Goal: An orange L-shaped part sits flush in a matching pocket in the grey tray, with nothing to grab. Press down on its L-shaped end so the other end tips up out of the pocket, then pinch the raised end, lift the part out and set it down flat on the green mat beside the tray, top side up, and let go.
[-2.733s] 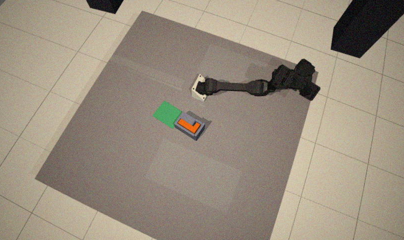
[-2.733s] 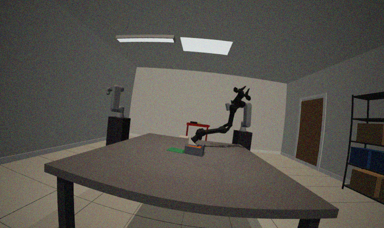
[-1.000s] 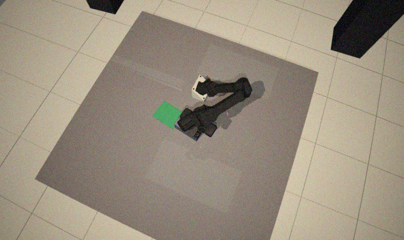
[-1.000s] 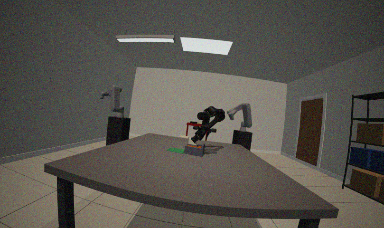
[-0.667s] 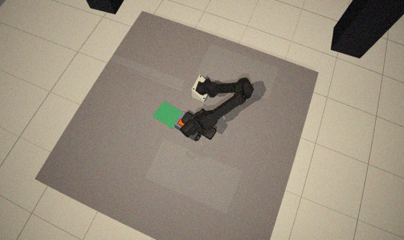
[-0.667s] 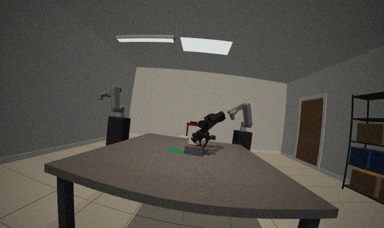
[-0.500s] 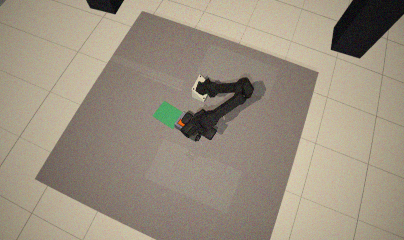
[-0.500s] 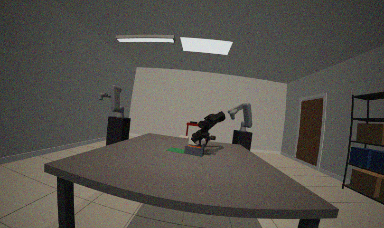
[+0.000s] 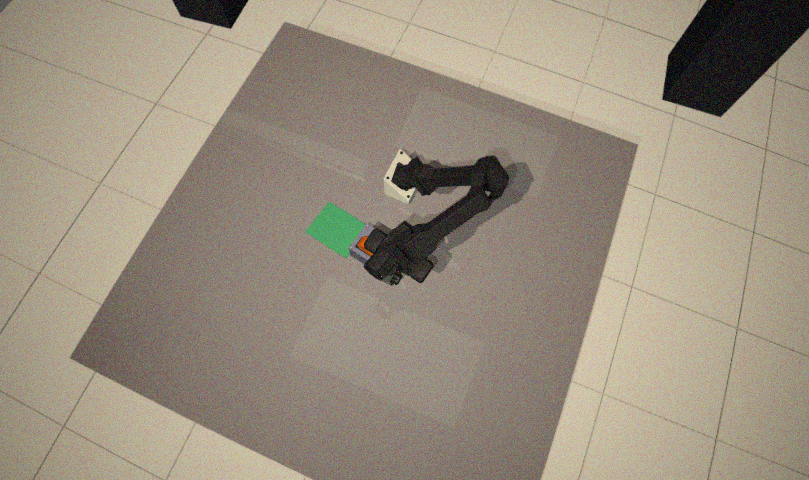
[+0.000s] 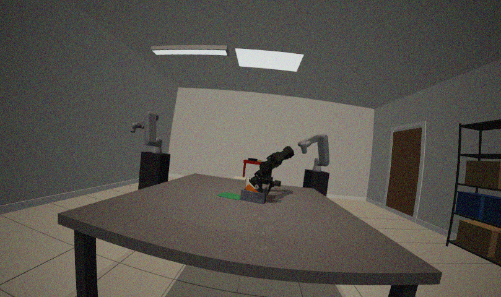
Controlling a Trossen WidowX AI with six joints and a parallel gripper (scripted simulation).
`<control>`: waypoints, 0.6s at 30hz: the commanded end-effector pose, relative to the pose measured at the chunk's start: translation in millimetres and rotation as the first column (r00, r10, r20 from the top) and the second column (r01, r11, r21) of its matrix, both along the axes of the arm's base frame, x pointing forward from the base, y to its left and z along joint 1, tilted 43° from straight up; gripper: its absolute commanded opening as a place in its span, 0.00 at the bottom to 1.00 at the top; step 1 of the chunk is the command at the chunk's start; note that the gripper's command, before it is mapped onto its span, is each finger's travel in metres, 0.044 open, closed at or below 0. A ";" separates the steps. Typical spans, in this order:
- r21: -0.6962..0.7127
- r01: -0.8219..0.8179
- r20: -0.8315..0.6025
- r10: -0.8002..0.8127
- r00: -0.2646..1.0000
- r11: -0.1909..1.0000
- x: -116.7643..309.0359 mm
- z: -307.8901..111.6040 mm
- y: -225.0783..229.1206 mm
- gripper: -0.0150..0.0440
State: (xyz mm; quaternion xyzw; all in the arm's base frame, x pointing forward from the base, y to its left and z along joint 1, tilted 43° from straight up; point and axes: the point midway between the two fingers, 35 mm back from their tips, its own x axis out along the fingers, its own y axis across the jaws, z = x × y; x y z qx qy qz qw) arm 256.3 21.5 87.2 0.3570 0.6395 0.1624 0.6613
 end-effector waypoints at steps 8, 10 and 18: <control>0.005 0.001 -0.006 -0.001 1.000 1.000 -0.2 -8.7 8.6 0.56; 0.005 0.001 -0.006 -0.001 1.000 1.000 -0.2 -8.7 8.6 0.56; 0.004 -0.002 0.002 0.002 1.000 1.000 1.0 -7.0 8.0 0.56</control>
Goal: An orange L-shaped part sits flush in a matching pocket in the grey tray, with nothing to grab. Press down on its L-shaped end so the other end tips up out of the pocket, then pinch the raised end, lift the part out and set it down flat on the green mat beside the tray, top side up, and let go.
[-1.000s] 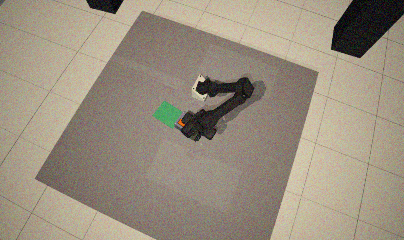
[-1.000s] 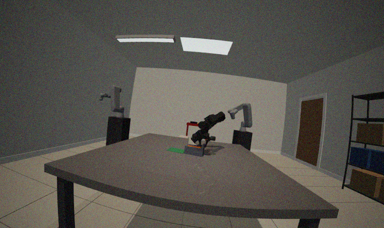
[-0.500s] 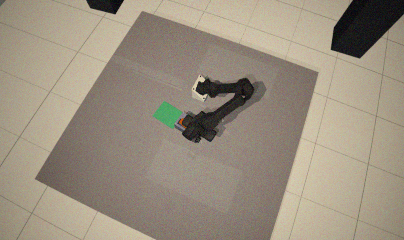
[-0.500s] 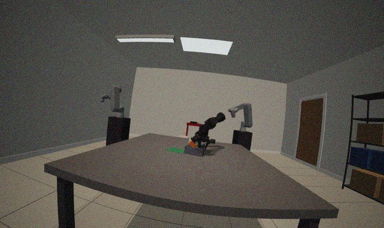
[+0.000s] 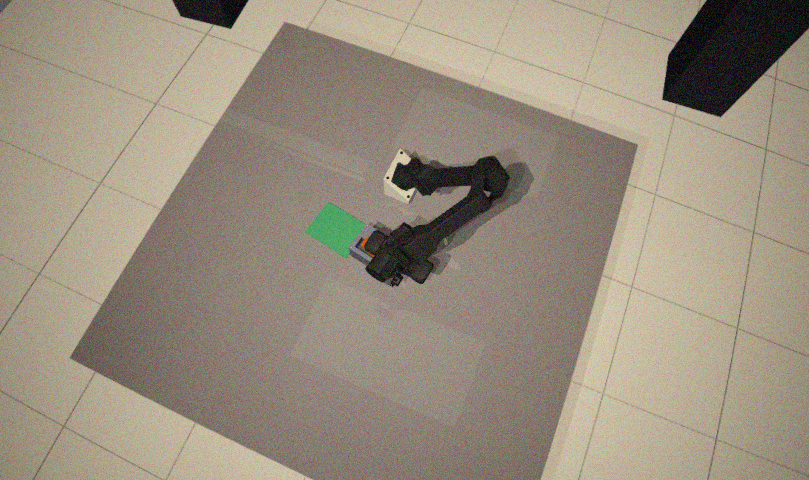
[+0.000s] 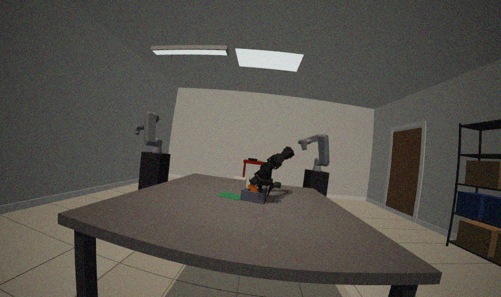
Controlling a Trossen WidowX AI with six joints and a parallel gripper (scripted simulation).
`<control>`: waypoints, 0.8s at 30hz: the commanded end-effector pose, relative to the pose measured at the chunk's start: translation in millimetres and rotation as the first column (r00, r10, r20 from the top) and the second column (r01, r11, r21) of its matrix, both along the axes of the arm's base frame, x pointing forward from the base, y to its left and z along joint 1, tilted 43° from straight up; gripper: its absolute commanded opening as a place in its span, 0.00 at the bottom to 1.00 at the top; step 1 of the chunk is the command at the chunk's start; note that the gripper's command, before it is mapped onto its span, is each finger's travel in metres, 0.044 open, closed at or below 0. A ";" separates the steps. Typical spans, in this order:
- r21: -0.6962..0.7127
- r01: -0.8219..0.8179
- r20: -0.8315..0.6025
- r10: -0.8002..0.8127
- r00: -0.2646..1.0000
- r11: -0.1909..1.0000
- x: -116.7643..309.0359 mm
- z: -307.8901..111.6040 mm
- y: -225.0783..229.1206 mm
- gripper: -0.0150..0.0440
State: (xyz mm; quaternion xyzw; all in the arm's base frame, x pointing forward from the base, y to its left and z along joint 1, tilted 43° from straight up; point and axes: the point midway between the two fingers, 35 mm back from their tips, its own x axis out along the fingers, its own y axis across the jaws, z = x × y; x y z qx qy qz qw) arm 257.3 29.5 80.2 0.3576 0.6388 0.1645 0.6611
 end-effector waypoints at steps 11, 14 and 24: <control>0.001 0.003 -0.008 -0.003 1.000 1.000 0.1 16.2 -0.3 0.56; -0.002 0.003 -0.008 -0.003 1.000 1.000 0.2 20.1 -5.8 0.56; -0.002 0.003 -0.011 -0.003 1.000 1.000 -15.0 77.5 -74.1 0.56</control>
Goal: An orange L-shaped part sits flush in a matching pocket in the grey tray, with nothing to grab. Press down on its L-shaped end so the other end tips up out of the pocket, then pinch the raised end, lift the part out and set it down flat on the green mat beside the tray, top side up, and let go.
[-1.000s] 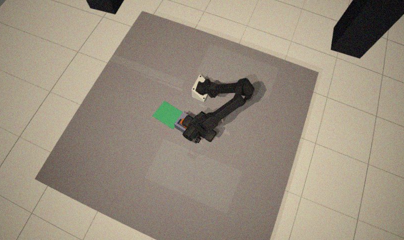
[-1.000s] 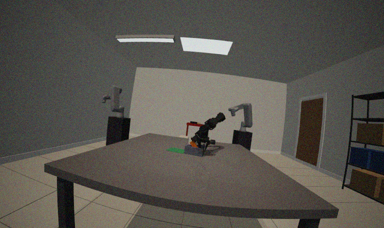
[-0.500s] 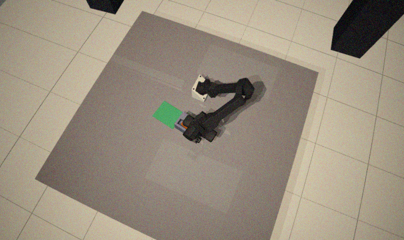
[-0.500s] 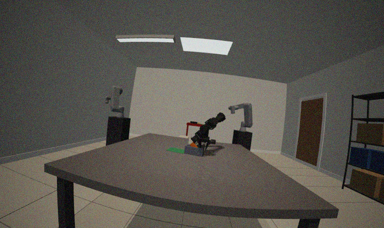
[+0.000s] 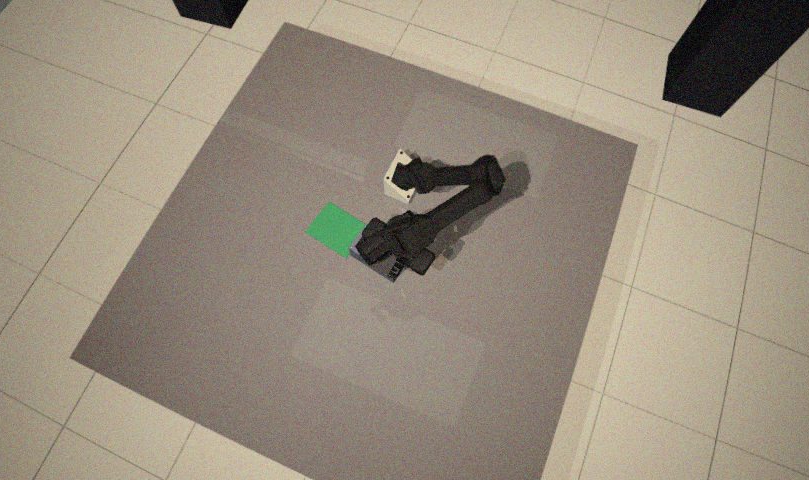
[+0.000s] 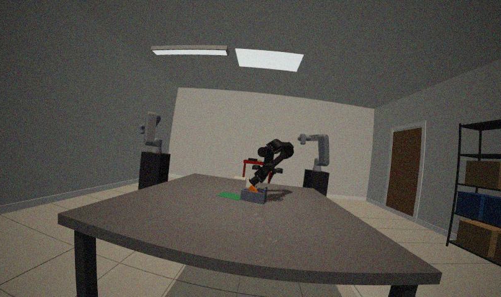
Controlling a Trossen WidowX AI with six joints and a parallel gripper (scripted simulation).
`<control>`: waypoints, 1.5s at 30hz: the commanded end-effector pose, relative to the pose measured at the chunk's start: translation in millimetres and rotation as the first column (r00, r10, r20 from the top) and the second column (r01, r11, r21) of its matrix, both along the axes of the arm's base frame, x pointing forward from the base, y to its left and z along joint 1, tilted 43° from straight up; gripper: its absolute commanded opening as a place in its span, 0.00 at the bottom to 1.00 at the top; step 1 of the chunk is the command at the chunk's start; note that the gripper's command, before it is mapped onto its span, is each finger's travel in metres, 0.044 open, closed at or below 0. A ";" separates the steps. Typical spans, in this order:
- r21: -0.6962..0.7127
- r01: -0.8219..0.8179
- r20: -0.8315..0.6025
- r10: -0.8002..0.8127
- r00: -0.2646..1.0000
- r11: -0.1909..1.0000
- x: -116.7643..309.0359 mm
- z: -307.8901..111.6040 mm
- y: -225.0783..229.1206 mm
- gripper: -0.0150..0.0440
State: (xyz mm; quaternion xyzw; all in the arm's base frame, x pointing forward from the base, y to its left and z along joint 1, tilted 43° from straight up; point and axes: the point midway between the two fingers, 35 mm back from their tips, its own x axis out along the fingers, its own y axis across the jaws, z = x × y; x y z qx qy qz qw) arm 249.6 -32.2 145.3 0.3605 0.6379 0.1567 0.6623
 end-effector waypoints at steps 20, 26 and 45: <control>0.001 0.002 0.003 -0.002 1.000 1.000 -4.4 10.9 -10.5 0.56; 0.001 0.002 0.003 -0.002 1.000 1.000 -4.4 10.9 -10.5 0.56; -0.436 -0.631 0.554 0.744 0.373 0.642 -11.0 -27.5 -54.7 0.73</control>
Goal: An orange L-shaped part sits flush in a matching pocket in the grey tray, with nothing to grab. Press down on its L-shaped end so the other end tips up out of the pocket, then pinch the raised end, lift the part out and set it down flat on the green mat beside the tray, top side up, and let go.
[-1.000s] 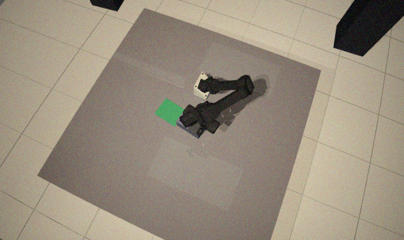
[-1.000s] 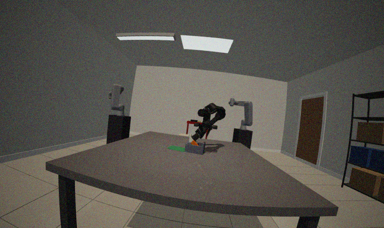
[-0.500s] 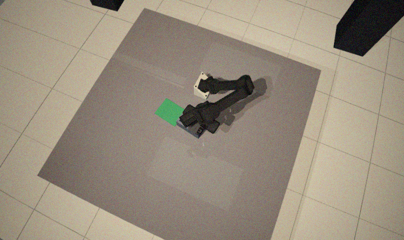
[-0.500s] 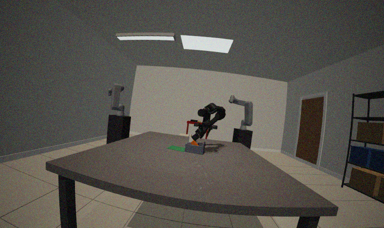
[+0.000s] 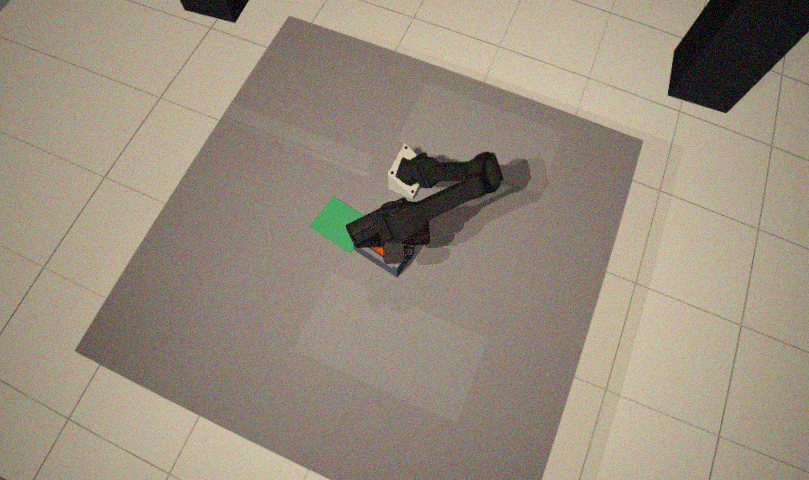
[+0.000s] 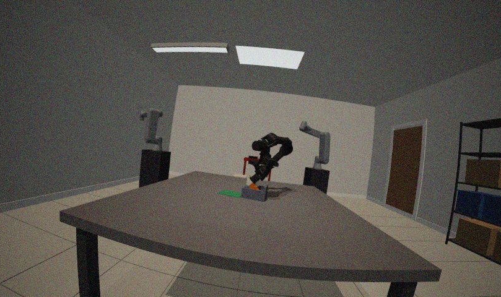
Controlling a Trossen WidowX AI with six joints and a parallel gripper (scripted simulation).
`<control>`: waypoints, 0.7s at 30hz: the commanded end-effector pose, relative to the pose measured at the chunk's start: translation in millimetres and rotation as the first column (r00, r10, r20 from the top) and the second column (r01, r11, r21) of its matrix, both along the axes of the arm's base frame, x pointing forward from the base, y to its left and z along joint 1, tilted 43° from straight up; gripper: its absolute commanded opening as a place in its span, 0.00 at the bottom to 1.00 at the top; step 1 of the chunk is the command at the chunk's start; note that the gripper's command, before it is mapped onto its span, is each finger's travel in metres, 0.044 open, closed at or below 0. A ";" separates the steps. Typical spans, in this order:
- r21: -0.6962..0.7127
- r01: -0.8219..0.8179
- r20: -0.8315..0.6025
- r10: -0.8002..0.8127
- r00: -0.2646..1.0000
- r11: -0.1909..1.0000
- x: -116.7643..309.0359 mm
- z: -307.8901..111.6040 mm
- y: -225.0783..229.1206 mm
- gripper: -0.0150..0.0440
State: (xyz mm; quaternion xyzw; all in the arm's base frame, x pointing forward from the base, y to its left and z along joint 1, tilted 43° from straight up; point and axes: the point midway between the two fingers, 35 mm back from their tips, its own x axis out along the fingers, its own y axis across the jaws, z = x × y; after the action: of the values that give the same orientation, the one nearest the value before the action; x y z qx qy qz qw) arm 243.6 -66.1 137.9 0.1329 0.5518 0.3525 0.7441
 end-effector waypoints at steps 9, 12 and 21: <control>-0.304 -0.558 0.484 0.629 0.608 0.773 -9.6 -32.3 -33.6 0.73; -0.304 -0.558 0.484 0.629 0.608 0.773 -9.6 -32.3 -33.6 0.73; -0.304 -0.558 0.484 0.629 0.608 0.773 -9.4 -33.1 -32.9 0.73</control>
State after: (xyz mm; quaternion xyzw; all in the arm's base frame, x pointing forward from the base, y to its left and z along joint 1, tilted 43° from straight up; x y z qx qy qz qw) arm 234.8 -98.5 107.7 -0.1971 0.3502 0.5590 0.7253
